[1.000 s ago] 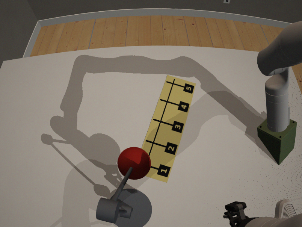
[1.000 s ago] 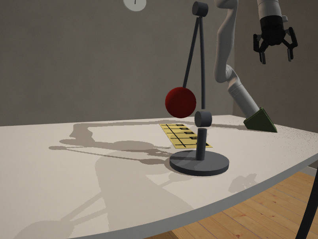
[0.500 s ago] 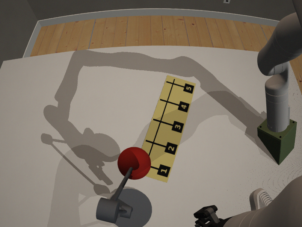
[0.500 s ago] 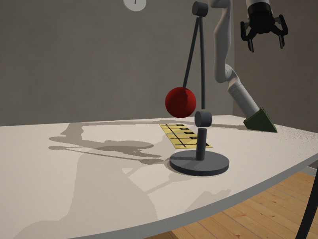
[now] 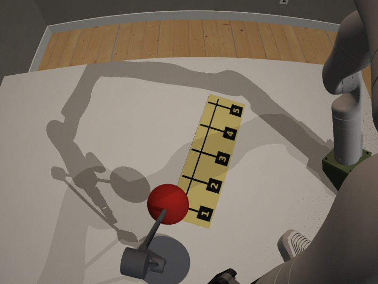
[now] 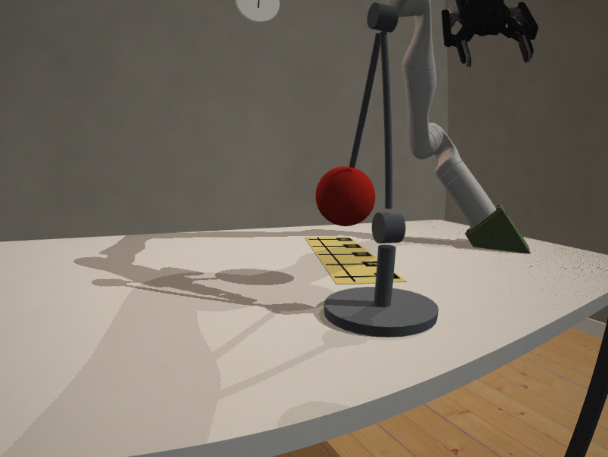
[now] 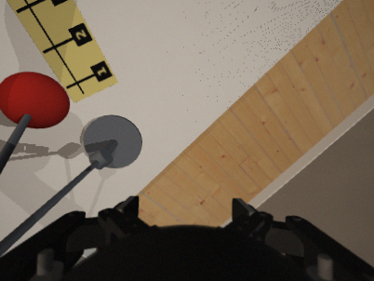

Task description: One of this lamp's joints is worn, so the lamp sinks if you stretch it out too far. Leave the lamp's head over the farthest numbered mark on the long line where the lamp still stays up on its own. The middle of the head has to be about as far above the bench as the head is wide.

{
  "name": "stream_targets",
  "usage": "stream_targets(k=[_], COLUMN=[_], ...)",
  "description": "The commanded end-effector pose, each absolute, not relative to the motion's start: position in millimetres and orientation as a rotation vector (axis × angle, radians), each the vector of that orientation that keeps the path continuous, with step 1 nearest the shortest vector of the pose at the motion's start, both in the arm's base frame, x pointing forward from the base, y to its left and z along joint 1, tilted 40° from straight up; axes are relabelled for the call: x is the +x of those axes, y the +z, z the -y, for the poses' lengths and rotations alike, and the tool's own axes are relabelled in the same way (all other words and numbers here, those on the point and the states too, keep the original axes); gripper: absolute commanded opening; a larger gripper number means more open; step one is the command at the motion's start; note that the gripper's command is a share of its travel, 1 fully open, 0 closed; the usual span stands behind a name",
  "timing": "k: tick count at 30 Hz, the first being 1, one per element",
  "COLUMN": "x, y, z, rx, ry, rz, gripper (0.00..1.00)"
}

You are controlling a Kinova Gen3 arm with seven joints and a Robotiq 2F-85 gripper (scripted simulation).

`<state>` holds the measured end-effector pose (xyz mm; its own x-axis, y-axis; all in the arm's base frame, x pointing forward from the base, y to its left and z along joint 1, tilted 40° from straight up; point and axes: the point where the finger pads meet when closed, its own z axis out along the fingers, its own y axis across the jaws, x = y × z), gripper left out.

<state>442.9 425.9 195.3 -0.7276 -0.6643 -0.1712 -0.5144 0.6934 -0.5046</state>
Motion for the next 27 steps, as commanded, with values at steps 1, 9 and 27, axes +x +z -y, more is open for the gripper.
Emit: stream_targets(k=[1, 9, 27], x=[453, 466, 491], y=[209, 228, 279], z=[-430, -449, -506], rx=[-0.964, -1.131, -1.543], ry=[-0.580, -0.530, -0.386], rz=[-2.540, -2.453, -2.177], gripper=[1.00, 1.00, 1.00])
